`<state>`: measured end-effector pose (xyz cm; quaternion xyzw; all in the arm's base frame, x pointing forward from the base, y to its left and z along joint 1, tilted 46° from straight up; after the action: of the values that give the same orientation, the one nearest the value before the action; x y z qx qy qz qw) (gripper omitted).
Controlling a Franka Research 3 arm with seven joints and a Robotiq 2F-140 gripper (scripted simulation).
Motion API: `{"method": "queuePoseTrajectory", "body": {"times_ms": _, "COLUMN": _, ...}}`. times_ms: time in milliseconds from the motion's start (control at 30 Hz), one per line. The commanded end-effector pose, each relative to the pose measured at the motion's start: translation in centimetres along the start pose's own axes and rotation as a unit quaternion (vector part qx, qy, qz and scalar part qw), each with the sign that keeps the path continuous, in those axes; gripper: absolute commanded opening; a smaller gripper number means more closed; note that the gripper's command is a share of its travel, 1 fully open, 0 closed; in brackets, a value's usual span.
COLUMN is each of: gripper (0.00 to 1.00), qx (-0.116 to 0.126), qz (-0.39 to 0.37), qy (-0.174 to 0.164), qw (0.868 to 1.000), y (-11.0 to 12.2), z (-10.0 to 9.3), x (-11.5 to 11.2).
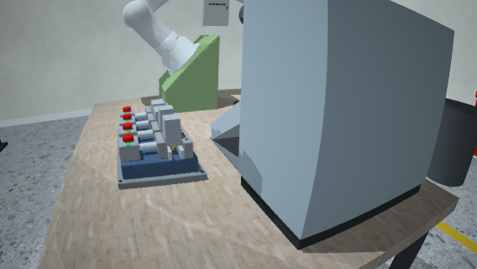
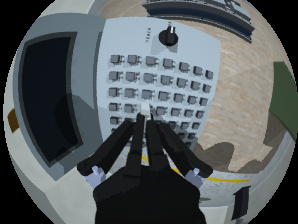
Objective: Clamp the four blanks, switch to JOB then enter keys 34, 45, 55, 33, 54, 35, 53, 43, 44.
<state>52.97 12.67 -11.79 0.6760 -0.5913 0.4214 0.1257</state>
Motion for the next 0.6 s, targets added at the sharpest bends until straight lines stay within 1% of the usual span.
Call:
{"method": "queuePoseTrajectory", "body": {"times_ms": 0, "gripper": 0.00, "qx": 0.001, "qz": 0.003, "qy": -0.002, "qw": 1.000, "y": 0.0, "z": 0.1, "x": -0.1}}
{"method": "queuePoseTrajectory", "body": {"times_ms": 267, "gripper": 0.00, "qx": 0.001, "qz": 0.003, "qy": -0.002, "qw": 1.000, "y": 0.0, "z": 0.0, "x": -0.1}}
{"method": "queuePoseTrajectory", "body": {"times_ms": 567, "gripper": 0.00, "qx": 0.001, "qz": 0.003, "qy": -0.002, "qw": 1.000, "y": 0.0, "z": -1.0, "x": -0.1}}
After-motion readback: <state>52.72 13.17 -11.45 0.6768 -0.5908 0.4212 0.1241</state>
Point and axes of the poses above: the point where the finger pads meet when closed, its own z axis out along the fingers, its own y axis across the jaws, x = y × z, the point moved 10 cm from there along -z, back along the fingers, and after that the axes turned 1 degree about z, right-handed, at the moved point
